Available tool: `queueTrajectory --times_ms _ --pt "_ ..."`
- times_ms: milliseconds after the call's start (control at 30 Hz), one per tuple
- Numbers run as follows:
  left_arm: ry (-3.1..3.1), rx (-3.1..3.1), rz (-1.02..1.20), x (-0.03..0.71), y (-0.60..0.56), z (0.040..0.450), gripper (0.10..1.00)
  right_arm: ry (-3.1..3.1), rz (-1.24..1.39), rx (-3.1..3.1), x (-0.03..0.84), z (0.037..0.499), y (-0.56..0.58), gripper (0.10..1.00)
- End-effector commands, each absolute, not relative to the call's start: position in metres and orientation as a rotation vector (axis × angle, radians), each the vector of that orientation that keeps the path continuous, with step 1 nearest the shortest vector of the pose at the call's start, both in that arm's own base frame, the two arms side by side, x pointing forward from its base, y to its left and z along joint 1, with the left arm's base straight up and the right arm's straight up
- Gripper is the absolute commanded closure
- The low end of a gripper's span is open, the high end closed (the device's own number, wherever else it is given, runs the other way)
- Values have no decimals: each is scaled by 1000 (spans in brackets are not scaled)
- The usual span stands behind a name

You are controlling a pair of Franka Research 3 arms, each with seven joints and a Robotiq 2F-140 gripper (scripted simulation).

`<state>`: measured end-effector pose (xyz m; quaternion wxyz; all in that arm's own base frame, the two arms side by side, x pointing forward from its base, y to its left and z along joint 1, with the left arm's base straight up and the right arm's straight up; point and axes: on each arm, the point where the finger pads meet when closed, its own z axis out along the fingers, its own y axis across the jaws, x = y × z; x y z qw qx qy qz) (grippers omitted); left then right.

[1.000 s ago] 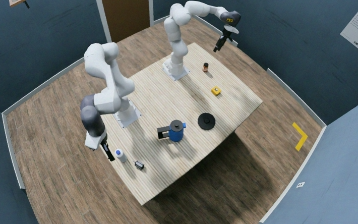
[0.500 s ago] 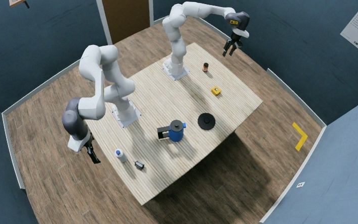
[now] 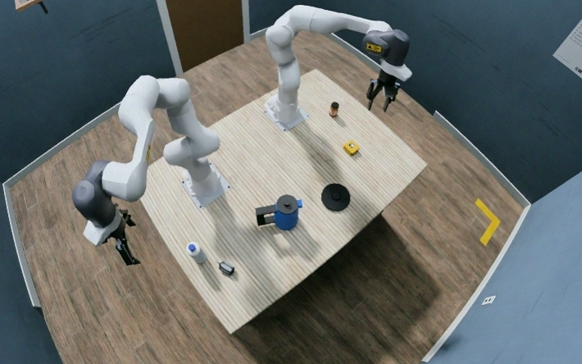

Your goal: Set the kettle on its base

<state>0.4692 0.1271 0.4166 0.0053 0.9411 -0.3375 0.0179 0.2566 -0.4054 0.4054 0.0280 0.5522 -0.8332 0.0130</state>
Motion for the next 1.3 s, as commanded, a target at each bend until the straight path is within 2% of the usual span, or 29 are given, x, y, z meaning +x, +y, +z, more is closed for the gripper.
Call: queueTrajectory --times_ms 0,300,567,933,1267 --pt "-1228 2917 60 497 92 422 576 -2580 23 1702 242 406 -419 98" --pt "-1690 2741 66 549 -43 425 576 -2655 14 1604 201 409 -456 98" --pt "-1956 2576 60 564 -135 415 576 -2711 8 1524 165 411 -483 98" --pt "-2322 2237 39 556 -285 382 576 -2792 2 1399 104 413 -517 98" --pt "-2488 2013 24 533 -368 356 576 -2854 0 1293 50 413 -540 98"
